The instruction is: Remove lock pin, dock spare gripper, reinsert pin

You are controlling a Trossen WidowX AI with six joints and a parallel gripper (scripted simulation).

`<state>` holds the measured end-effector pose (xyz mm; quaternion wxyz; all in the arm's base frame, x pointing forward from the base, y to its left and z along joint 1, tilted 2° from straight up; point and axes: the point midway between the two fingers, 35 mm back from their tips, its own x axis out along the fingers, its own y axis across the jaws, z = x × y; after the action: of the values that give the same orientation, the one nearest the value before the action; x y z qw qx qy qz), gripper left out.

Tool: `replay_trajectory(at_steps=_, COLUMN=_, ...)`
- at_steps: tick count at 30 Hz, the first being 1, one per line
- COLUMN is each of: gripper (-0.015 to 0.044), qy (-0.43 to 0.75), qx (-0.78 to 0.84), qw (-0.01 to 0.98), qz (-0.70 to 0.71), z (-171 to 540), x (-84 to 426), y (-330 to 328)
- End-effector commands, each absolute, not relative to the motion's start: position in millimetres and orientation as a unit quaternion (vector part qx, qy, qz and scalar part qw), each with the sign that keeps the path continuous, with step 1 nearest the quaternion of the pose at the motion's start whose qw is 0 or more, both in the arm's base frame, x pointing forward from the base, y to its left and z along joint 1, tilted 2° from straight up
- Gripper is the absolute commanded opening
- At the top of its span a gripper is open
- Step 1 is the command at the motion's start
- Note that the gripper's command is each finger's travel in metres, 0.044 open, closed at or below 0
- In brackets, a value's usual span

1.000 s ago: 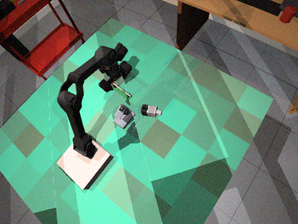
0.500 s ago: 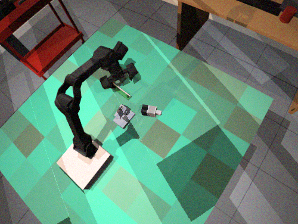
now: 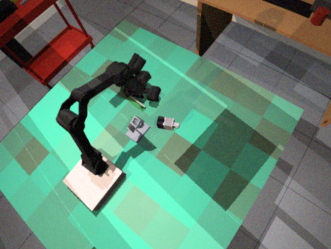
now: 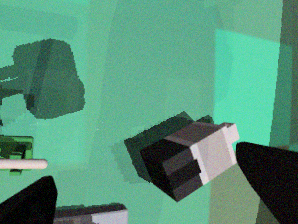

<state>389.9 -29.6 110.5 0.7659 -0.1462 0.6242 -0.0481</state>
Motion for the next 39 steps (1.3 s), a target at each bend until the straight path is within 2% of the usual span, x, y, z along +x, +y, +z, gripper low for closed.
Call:
replay_trajectory(at_steps=1, gripper=0.0440, qy=0.430, qx=0.123, qw=0.783, qz=-0.432, z=106.7, x=369.6, y=-102.9)
replay_trajectory(at_steps=8, gripper=0.0440, qy=0.315, qx=0.230, qw=0.756, qz=-0.526, z=109.0, x=360.7, y=-122.4)
replay_trajectory(at_steps=29, gripper=0.0440, qy=0.314, qx=0.231, qw=0.756, qz=-0.526, z=107.6, x=360.8, y=-122.5)
replay_trajectory(at_steps=39, gripper=0.0440, qy=0.316, qx=0.232, qw=0.755, qz=-0.526, z=40.2, x=360.6, y=-120.3)
